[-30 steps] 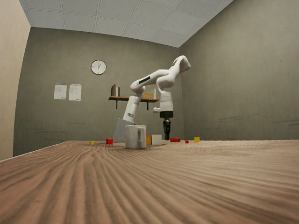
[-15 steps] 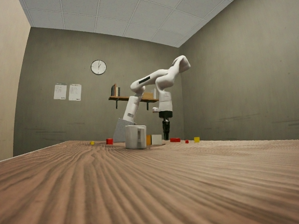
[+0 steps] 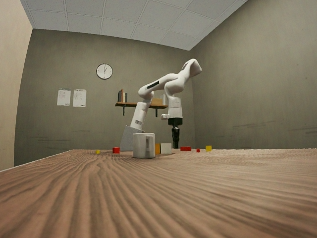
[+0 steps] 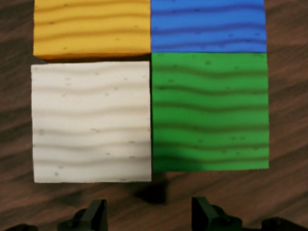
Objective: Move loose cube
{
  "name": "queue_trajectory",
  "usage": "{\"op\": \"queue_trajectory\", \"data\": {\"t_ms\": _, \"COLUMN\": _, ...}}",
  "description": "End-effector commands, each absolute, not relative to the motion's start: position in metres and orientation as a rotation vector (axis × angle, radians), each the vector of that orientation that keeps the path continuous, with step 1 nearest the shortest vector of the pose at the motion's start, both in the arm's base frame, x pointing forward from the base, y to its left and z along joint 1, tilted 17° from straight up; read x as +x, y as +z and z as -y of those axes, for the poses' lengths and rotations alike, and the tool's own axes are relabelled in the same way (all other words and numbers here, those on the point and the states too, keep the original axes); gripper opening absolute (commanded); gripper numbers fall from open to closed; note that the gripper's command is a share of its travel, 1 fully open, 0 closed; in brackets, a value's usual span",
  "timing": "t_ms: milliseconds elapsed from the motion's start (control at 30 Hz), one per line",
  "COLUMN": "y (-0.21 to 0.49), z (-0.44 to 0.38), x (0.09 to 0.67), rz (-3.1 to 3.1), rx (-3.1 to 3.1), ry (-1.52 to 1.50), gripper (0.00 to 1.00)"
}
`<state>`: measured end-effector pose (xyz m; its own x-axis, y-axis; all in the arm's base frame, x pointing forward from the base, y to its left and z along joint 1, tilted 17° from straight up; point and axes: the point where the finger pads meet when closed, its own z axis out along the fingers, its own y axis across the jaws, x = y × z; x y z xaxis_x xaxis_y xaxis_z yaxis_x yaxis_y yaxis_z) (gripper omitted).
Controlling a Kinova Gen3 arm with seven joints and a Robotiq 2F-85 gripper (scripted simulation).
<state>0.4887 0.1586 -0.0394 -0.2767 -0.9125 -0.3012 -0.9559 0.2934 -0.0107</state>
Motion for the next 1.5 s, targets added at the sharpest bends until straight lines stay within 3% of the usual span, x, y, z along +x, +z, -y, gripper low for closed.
{"op": "queue_trajectory", "data": {"t_ms": 0, "y": -0.0397, "z": -0.1576, "x": 0.4895, "rz": -2.310, "rx": -1.712, "ry": 0.250, "gripper": 0.55}}
{"op": "queue_trajectory", "data": {"t_ms": 1467, "y": -0.0416, "z": -0.1516, "x": 0.4875, "rz": -2.316, "rx": -1.706, "ry": 0.251, "gripper": 0.55}}
